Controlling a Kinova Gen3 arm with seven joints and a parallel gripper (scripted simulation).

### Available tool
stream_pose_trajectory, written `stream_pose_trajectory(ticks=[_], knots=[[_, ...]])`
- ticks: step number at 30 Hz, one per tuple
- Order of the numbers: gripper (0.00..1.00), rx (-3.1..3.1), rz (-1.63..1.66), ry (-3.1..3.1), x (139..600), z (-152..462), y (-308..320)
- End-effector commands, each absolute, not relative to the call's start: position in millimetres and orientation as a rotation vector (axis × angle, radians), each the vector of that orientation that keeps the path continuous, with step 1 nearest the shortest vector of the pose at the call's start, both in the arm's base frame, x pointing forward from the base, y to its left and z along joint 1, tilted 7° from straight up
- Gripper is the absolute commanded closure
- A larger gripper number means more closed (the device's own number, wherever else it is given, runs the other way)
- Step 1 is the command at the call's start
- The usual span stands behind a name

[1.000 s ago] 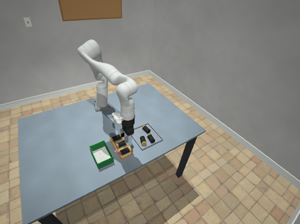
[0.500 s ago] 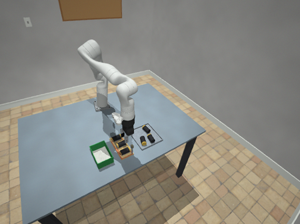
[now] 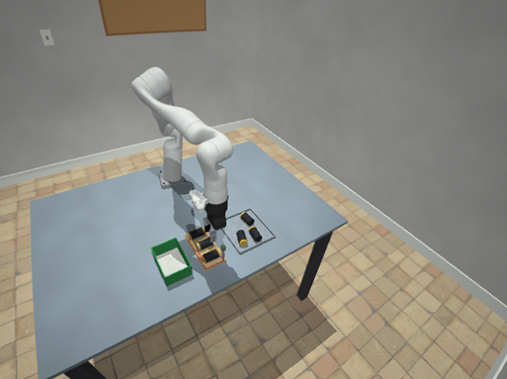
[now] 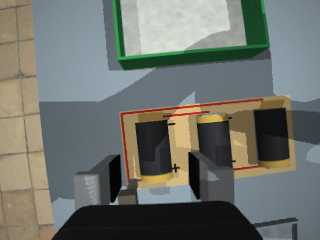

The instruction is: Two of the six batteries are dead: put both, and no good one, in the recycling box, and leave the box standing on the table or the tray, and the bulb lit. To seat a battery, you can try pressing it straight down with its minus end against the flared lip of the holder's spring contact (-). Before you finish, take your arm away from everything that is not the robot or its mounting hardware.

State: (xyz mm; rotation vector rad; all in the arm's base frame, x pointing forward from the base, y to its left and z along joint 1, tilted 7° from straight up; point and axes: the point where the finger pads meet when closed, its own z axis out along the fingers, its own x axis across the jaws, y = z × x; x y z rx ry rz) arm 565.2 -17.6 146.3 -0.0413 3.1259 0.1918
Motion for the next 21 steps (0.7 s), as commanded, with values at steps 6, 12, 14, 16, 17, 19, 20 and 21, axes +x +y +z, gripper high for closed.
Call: stream_pose_trajectory(ticks=[6,12,14,16,17,19,20,21], knots=[[0.1,0.0,0.191,3.125,565.9,147.6,-17.3],[0.1,0.062,0.191,3.127,565.9,147.6,-17.3],[0.1,0.086,0.192,3.127,565.9,147.6,-17.3],[0.1,0.111,0.192,3.128,565.9,147.6,-17.3],[0.1,0.125,0.192,3.128,565.9,147.6,-17.3],[0.1,0.152,0.192,3.127,565.9,147.6,-17.3],[0.1,0.152,0.192,3.127,565.9,147.6,-17.3],[0.1,0.152,0.192,3.127,565.9,147.6,-17.3]])
